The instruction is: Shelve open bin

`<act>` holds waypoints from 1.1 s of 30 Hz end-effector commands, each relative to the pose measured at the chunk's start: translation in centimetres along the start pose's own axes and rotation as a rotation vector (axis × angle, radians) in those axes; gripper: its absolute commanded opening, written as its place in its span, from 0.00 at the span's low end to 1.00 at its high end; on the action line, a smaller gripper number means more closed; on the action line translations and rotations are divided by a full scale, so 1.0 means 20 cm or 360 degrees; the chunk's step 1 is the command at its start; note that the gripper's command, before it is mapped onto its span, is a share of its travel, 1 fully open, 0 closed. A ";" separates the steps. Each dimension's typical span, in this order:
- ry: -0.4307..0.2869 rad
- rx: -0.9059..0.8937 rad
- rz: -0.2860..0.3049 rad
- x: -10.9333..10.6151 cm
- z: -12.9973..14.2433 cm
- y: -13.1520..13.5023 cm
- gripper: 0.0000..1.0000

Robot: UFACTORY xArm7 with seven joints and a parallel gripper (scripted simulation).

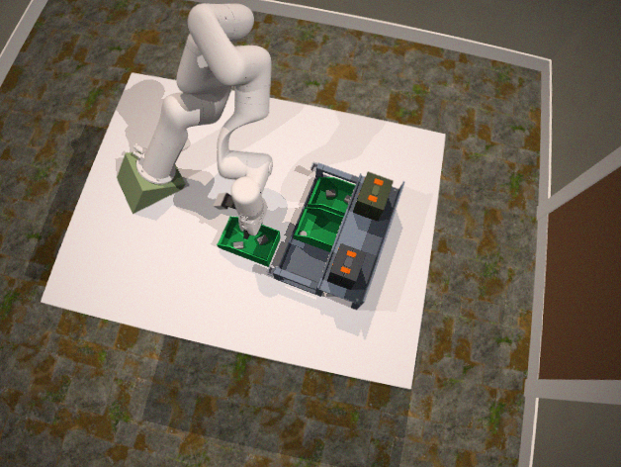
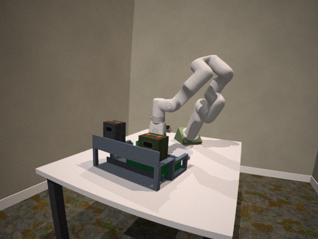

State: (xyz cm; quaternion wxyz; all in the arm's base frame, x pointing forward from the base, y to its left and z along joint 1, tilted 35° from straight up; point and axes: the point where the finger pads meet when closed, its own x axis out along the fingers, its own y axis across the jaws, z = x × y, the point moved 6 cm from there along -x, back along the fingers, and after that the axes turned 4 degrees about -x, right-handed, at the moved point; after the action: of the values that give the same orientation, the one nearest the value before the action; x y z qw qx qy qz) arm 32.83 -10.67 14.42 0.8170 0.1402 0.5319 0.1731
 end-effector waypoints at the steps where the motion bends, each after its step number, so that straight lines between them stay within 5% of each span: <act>1: -0.0004 0.0000 -0.0003 0.00 0.00 0.00 0.28; 33: -0.0005 0.0001 -0.0004 -0.04 0.00 0.00 0.28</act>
State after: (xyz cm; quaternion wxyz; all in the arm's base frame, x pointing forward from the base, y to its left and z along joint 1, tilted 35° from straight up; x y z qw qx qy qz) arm 32.83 -10.67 14.42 0.8170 0.1402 0.5319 0.1731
